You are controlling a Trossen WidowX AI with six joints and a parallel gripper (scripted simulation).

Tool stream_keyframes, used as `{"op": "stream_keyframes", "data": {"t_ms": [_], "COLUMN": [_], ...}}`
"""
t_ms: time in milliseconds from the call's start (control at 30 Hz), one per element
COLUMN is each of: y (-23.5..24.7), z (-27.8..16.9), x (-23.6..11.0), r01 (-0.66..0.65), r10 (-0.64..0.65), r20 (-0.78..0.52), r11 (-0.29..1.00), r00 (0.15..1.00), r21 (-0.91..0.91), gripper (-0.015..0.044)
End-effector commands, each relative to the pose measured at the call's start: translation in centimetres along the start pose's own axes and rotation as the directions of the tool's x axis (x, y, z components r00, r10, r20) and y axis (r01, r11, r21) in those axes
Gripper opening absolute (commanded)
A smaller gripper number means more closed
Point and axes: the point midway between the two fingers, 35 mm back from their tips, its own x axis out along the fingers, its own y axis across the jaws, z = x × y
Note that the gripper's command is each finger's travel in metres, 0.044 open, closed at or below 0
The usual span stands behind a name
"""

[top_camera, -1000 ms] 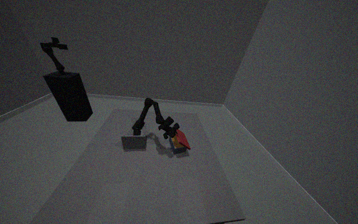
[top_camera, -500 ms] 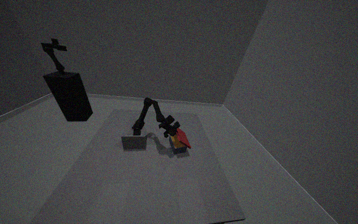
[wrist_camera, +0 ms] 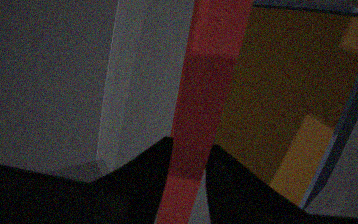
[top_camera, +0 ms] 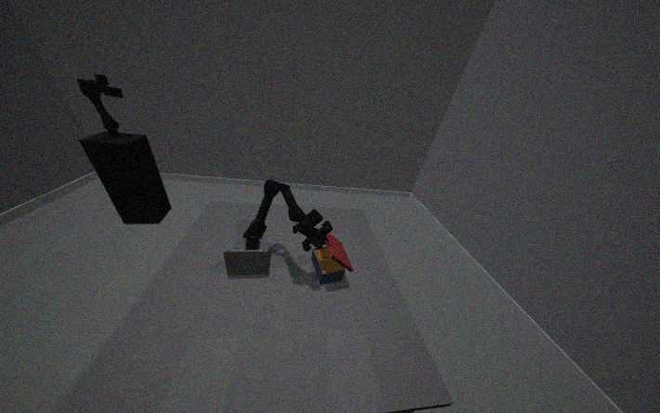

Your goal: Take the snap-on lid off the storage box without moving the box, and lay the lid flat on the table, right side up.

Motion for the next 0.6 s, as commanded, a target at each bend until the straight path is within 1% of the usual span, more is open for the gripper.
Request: {"op": "stream_keyframes", "data": {"t_ms": [0,267,567], "y": [0.9,1.2,0.5], "z": [0.0,0.0,-1.8], "x": [-0.6,-0.9,-0.8], "r01": [-0.009,-0.009,-0.009], "r10": [0.009,0.009,0.009], "r20": [0.000,0.000,-0.001], "r11": [1.000,1.000,1.000], "r00": [1.000,1.000,1.000], "r21": [-0.012,-0.012,-0.010], "gripper": [0.0000,0.0000,0.0000]}}
